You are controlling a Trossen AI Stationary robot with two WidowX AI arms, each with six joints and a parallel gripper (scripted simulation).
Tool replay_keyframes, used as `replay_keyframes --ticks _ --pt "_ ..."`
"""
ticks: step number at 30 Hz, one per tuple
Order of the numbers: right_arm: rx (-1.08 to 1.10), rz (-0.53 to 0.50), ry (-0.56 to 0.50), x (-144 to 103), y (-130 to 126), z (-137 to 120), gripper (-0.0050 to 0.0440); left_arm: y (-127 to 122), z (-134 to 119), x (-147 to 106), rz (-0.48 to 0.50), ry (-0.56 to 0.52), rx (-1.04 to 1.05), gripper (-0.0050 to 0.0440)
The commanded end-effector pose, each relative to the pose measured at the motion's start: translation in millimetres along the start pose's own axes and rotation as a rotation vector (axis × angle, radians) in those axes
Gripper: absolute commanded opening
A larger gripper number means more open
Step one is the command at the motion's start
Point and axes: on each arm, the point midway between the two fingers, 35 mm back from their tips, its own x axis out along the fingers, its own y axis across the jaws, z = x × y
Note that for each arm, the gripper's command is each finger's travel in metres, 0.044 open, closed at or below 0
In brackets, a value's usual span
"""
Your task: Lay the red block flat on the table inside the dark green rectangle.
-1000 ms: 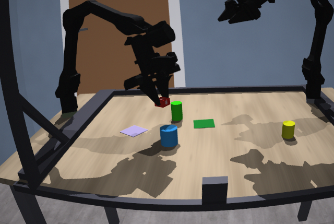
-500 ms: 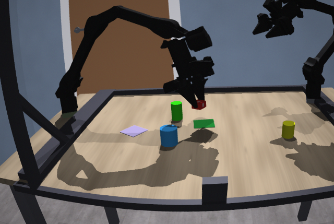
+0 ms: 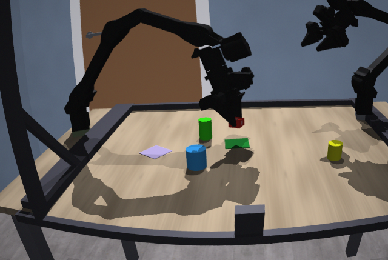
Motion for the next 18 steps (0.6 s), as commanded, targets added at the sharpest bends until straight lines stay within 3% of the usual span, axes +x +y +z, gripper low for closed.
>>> replay_keyframes --ticks 1,11,18 --pt "0.001 0.001 0.0 0 0 -1 0.044 -3 10 -20 0.068 -0.039 -0.152 -0.005" --pt "0.0 -0.001 -0.009 -2 0 3 0.044 -3 11 -10 0.165 -0.016 -0.441 -0.005" --pt "0.0 -0.001 -0.009 -2 0 3 0.044 -1 11 -10 0.178 -0.015 -0.478 -0.005"
